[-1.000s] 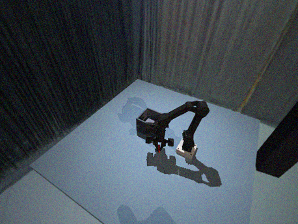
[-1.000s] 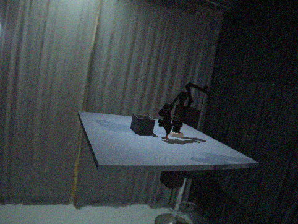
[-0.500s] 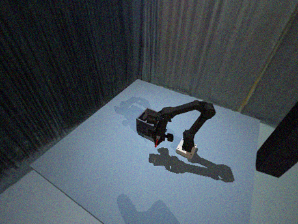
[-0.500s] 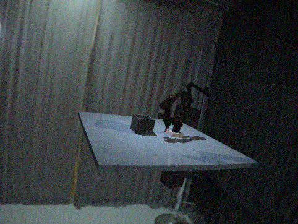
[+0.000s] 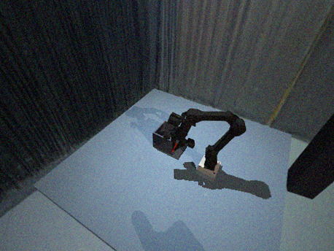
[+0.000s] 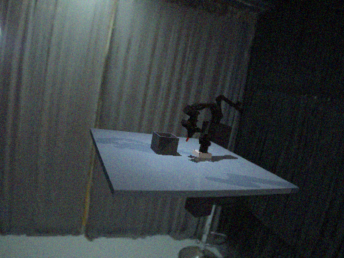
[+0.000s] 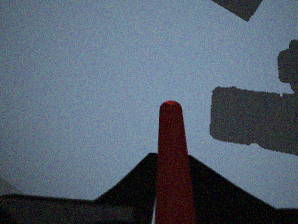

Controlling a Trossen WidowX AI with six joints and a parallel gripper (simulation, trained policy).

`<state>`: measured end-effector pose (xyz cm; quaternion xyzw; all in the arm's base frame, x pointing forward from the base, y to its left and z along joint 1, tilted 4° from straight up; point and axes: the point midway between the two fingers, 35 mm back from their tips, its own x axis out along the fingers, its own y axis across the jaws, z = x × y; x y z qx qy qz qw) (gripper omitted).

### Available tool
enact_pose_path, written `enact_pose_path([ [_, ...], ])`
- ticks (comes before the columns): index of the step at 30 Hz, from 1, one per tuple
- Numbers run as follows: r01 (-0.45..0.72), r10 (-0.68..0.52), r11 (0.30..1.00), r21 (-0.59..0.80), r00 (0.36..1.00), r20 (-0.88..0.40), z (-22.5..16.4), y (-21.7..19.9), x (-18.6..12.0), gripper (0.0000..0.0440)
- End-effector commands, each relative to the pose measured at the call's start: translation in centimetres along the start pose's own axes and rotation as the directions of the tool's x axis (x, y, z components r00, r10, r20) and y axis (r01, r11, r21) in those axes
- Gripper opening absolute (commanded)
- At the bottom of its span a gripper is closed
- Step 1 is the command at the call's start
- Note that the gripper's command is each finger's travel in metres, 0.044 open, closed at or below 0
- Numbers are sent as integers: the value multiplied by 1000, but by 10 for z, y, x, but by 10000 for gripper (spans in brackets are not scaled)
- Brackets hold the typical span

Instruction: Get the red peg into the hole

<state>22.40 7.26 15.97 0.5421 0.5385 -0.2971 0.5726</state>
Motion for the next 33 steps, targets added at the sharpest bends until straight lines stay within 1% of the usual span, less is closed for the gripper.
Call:
enact_pose_path([
  [1,-30,31,999,-13,999,35,9,6,-16,0],
  [6,-36,37,999,-10,996,87,26,9,-30,0],
  [12,-19,18,1000,7,990,137,46,9,-38,0],
  [22,14,-21,999,41,983,181,78,11,-44,0],
  [33,43,-56,997,70,979,194,110,15,-45,0],
])
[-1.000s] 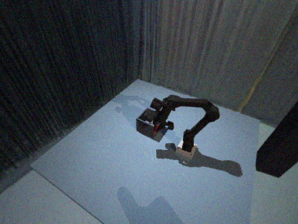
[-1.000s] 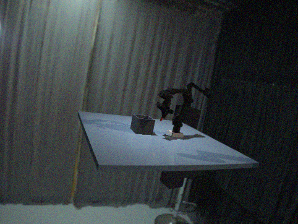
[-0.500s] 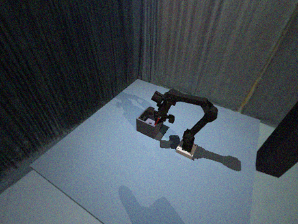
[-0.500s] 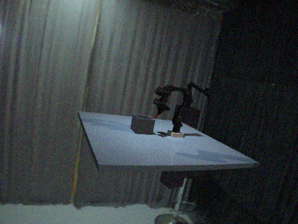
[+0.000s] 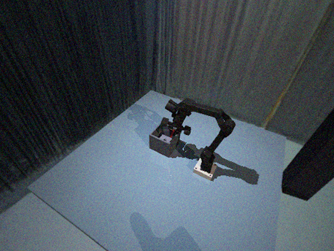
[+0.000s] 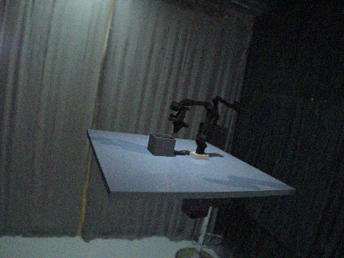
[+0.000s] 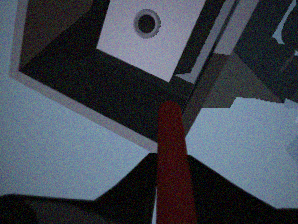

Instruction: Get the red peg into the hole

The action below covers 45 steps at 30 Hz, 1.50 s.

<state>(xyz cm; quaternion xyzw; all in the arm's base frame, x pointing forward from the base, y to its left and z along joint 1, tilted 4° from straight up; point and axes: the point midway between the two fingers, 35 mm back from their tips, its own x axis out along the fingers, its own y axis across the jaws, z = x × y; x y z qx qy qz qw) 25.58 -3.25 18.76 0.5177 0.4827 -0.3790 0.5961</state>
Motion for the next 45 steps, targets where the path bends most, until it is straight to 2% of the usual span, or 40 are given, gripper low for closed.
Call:
enact_pose_path([
  [1,6,-6,1000,-1,1000,5,9,3,1,0],
  [22,62,-62,998,-6,998,-14,54,9,42,0],
  [45,63,-70,993,-102,995,-69,62,21,101,0],
])
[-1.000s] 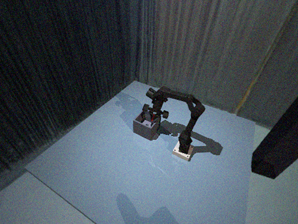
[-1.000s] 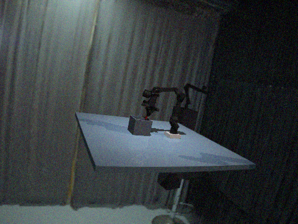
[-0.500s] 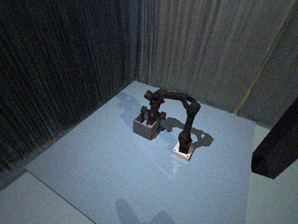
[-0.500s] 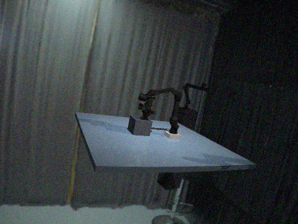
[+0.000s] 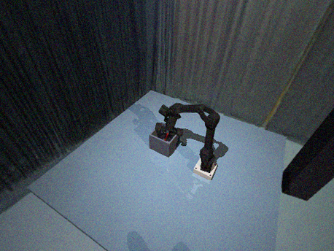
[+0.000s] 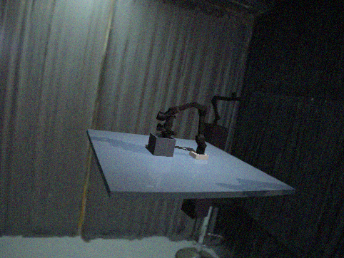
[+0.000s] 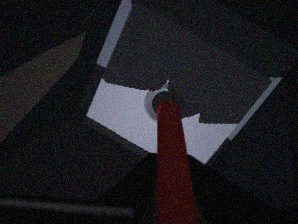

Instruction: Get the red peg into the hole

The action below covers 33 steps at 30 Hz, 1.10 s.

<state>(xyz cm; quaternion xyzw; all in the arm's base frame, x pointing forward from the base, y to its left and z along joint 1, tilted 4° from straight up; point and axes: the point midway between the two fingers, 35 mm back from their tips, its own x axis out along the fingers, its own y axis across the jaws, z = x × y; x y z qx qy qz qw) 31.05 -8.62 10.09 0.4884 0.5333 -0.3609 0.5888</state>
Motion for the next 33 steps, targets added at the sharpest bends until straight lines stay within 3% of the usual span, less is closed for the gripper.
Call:
enact_pose_path([
  [1,3,-4,1000,-22,1000,-9,0,1,9,0],
  [5,15,-15,999,-40,1000,-8,2,1,18,4],
  [10,46,-47,997,-56,999,-16,2,-4,27,117],
  [12,56,-58,997,-56,998,-23,3,-5,28,139],
  [33,-49,45,998,-32,995,-94,21,13,-8,151],
])
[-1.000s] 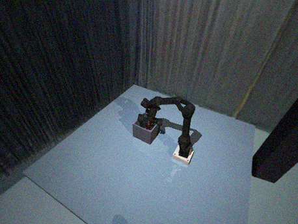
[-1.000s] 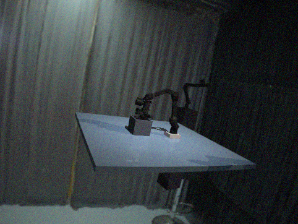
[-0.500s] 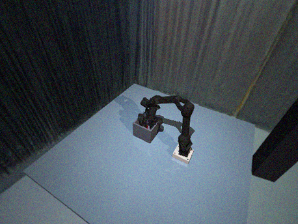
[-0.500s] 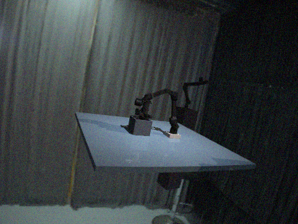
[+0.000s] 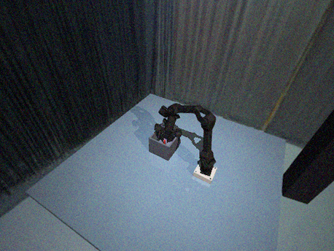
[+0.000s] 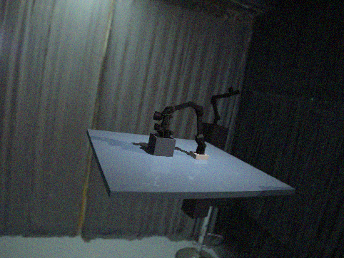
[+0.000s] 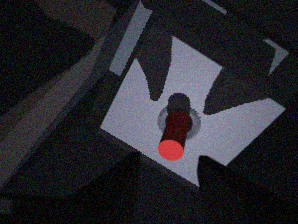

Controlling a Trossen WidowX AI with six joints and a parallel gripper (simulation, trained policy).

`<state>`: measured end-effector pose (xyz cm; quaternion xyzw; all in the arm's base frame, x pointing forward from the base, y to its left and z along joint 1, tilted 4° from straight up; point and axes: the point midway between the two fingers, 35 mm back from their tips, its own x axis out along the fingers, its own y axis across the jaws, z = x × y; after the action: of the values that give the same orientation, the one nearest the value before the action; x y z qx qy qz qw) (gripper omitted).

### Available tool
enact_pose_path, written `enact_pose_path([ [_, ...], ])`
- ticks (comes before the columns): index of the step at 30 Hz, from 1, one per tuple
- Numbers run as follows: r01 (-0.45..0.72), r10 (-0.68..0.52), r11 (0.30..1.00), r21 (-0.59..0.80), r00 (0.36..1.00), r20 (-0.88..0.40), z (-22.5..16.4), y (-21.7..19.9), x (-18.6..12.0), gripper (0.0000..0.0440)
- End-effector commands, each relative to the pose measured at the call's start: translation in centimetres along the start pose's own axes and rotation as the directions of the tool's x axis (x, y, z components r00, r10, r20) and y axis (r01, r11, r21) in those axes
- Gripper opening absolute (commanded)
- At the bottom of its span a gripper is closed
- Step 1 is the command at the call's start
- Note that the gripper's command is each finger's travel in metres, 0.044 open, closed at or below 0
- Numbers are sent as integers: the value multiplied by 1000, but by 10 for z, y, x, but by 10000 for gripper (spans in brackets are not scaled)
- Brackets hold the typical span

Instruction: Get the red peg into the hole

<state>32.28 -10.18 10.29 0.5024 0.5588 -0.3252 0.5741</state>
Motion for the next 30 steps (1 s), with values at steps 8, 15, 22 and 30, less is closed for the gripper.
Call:
enact_pose_path([
  [8,-108,108,994,-12,994,-31,5,18,-26,191],
  [15,-164,163,986,-8,985,-57,8,25,-38,234],
  [22,-204,203,979,-18,977,-63,14,31,-50,240],
  [30,-247,244,968,-52,968,-61,26,38,-57,227],
])
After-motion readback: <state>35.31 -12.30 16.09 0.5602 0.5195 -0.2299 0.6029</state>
